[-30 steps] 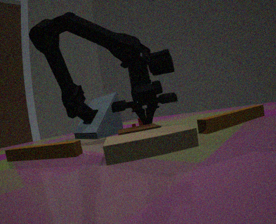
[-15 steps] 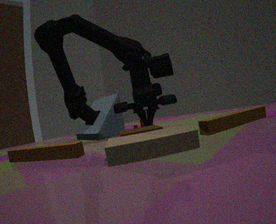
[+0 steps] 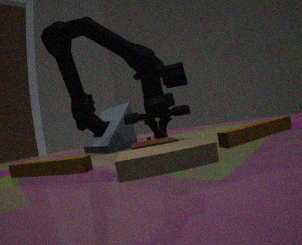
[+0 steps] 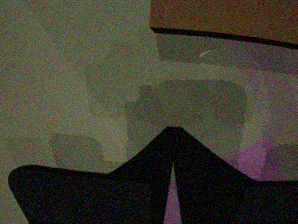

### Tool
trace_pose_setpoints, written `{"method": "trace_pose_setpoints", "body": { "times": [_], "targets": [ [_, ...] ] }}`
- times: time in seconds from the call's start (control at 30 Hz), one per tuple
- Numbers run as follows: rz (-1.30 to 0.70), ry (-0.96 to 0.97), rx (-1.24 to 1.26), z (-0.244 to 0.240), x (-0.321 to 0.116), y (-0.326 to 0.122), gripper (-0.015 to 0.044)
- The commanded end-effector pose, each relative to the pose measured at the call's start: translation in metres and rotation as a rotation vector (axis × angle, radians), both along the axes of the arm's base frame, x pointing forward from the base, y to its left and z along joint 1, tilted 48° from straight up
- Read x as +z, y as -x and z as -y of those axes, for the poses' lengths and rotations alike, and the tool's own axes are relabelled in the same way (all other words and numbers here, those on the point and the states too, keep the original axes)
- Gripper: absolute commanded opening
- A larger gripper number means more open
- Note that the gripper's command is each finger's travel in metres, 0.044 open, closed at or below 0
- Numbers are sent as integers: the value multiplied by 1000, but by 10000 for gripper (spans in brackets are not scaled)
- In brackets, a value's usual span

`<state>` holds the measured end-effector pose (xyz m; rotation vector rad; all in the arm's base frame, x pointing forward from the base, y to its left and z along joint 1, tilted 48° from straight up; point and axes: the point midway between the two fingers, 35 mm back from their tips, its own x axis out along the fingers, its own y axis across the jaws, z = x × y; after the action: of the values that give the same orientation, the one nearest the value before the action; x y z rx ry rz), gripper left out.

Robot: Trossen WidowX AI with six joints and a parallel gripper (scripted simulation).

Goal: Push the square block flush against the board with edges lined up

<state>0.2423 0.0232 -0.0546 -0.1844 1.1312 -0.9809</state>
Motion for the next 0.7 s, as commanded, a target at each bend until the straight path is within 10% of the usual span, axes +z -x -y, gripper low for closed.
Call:
{"method": "trace_pose_setpoints", "body": {
  "times": [0.0,0.67],
  "targets": [
    [1,-4,-1,-9,8,-1,0],
    [-241,19,224,-17,59,-6,0]
  ]
}}
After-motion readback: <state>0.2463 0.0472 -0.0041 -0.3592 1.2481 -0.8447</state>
